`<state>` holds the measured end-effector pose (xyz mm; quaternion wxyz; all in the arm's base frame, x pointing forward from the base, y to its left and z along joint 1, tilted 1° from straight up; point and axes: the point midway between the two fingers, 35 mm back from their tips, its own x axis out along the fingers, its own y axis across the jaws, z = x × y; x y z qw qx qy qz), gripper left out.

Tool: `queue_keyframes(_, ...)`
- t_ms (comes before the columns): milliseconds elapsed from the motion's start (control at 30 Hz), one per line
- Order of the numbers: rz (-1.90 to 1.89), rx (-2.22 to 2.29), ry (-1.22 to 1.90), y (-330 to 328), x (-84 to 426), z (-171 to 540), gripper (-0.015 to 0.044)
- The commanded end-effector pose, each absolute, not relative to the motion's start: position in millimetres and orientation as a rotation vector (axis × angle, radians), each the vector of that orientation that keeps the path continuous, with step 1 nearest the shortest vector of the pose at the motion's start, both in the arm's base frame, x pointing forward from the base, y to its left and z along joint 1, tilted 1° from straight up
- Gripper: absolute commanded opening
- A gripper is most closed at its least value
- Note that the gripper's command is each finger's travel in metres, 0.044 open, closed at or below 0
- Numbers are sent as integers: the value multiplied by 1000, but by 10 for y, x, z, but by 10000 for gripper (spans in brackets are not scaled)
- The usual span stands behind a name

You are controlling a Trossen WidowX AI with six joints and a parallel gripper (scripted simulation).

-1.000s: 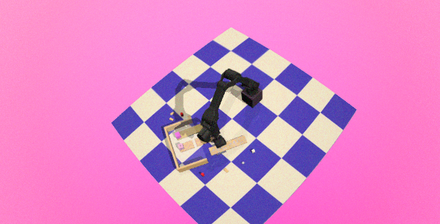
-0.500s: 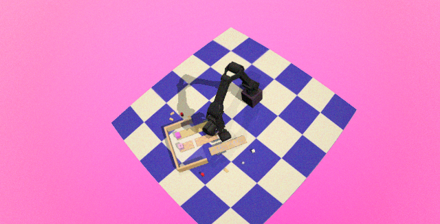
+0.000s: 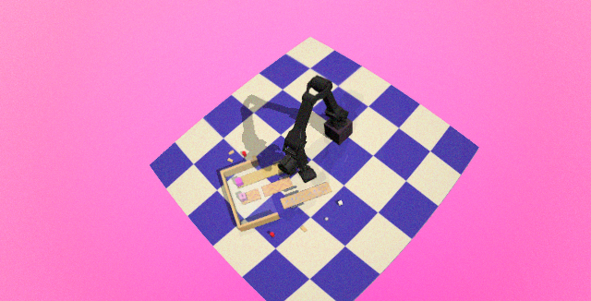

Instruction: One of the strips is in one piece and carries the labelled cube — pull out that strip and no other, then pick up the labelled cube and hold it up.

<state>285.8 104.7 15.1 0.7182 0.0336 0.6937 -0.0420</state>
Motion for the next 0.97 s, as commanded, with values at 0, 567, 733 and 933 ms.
queue_keyframes(0, -84, 81, 1522, 1059, 2856, 405, 0)
queue_keyframes(567, -84, 81, 1522, 1059, 2851, 452, 0)
queue_keyframes(733, -84, 81, 1522, 1059, 2851, 452, 0)
queue_keyframes(933, -84, 81, 1522, 1059, 2851, 452, 0)
